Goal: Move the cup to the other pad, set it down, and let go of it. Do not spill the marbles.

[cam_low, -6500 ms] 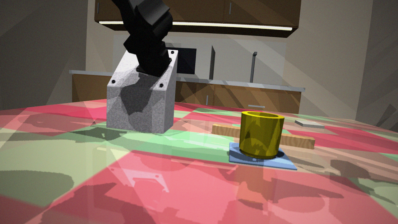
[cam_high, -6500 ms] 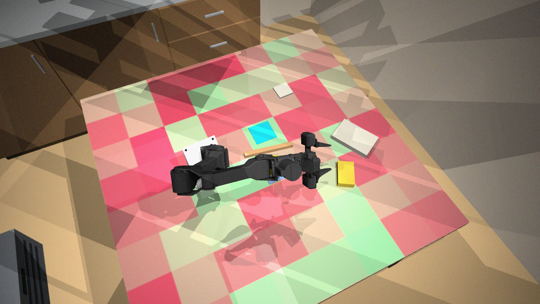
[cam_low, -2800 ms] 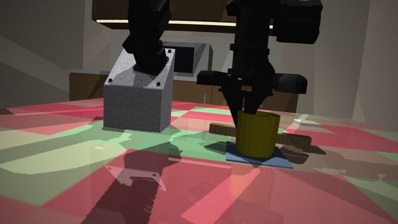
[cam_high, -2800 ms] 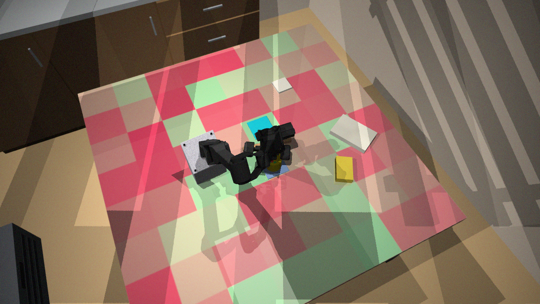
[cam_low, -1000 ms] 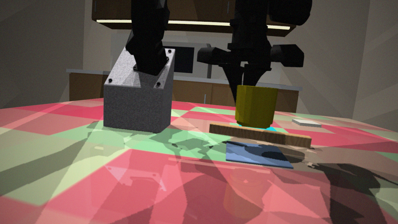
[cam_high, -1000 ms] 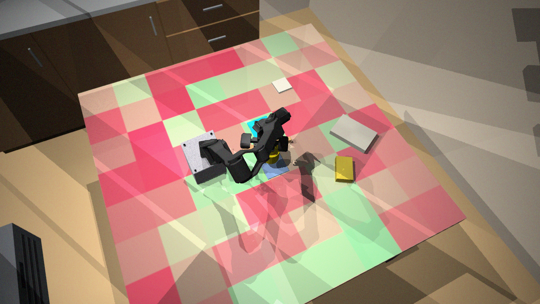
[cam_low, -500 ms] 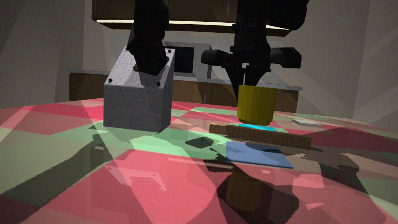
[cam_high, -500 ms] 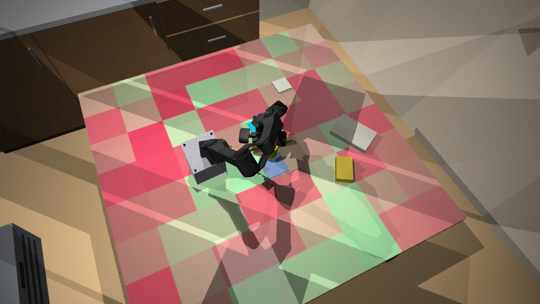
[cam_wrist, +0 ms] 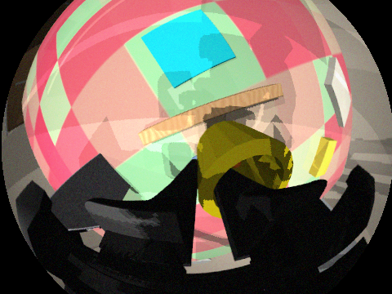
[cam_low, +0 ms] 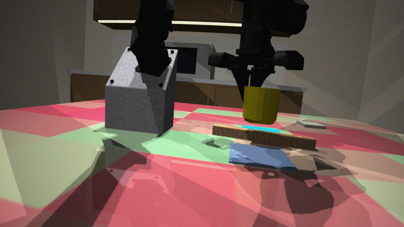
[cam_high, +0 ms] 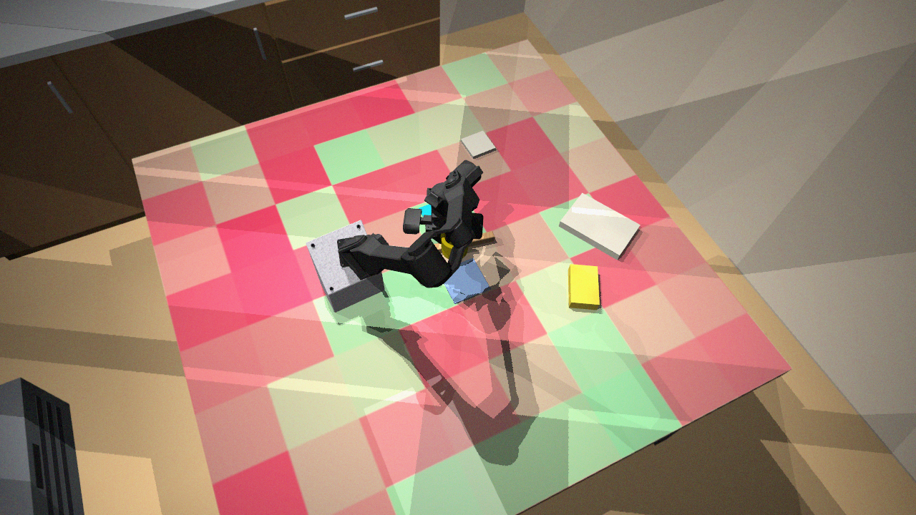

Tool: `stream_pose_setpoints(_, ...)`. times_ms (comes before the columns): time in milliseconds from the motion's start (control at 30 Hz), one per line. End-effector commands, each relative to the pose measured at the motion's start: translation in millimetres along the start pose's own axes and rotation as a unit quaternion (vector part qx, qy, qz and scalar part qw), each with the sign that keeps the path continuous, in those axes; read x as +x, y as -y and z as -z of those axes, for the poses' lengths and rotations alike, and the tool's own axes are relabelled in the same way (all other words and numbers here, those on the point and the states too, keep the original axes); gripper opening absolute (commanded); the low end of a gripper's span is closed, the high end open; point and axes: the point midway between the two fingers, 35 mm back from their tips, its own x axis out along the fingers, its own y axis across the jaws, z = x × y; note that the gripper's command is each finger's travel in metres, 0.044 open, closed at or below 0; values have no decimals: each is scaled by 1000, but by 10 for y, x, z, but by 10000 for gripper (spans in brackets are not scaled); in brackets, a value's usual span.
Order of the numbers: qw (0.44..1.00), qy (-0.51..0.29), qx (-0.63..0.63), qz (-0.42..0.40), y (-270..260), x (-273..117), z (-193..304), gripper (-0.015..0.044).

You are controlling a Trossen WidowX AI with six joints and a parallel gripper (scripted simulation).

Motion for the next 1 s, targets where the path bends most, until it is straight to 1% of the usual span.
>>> stream_pose_setpoints(0, 1000, 2, 2, -1, -20, -6, -103, 0)
stream_pose_setpoints(967, 1000, 3, 2, -1, -167, -27, -571, 0)
